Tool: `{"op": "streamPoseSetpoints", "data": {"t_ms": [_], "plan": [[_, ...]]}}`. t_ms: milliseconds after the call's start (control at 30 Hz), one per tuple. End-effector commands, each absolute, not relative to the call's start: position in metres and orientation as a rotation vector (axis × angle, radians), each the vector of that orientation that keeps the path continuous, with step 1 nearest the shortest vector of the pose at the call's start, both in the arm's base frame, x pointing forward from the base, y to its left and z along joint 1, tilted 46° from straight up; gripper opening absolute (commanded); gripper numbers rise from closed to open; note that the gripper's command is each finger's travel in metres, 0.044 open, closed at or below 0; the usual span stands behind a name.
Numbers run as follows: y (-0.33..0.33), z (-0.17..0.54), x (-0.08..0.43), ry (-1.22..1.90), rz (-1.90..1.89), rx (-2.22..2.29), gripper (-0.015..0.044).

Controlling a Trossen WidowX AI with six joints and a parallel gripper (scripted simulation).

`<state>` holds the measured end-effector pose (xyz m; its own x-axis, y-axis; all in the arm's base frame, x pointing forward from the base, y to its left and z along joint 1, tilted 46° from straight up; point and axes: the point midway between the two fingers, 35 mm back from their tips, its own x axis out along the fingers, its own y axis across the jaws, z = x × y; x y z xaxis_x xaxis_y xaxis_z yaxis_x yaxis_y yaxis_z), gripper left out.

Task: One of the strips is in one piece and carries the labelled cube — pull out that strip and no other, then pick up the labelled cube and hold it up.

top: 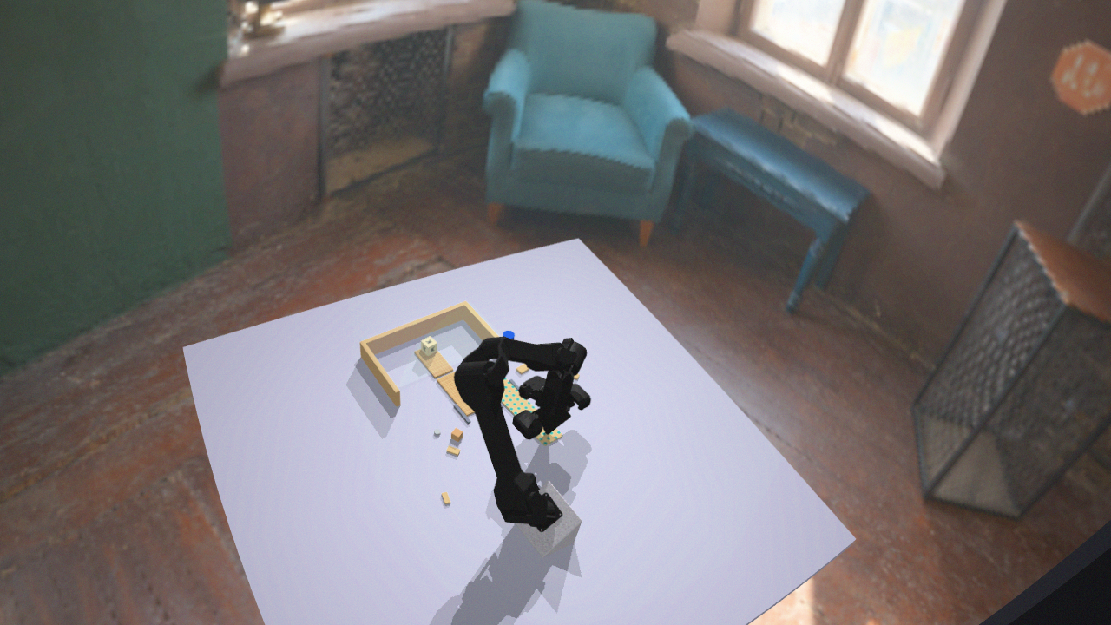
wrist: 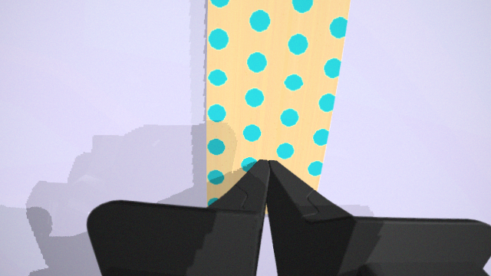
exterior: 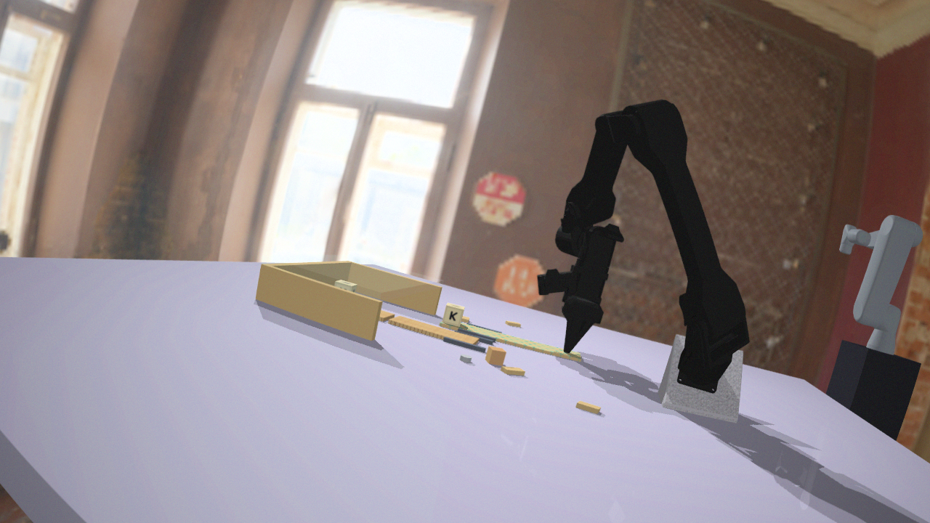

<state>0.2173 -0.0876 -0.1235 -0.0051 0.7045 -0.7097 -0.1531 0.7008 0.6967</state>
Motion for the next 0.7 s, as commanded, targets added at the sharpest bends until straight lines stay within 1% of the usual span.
{"op": "streamPoseSetpoints", "data": {"t_ms": [0, 267, 300, 433, 567, 667], "plan": [[-0.082, -0.125, 0.209, 1.451, 0.736, 0.498, 0.0], [-0.082, -0.125, 0.209, 1.451, 0.736, 0.498, 0.0], [-0.089, -0.122, 0.218, 1.427, 0.721, 0.491, 0.0], [-0.117, -0.095, 0.22, 1.451, 0.733, 0.496, 0.0], [-0.119, -0.094, 0.22, 1.452, 0.734, 0.496, 0.0], [-0.117, -0.093, 0.236, 1.41, 0.799, 0.424, 0.0079]]}}
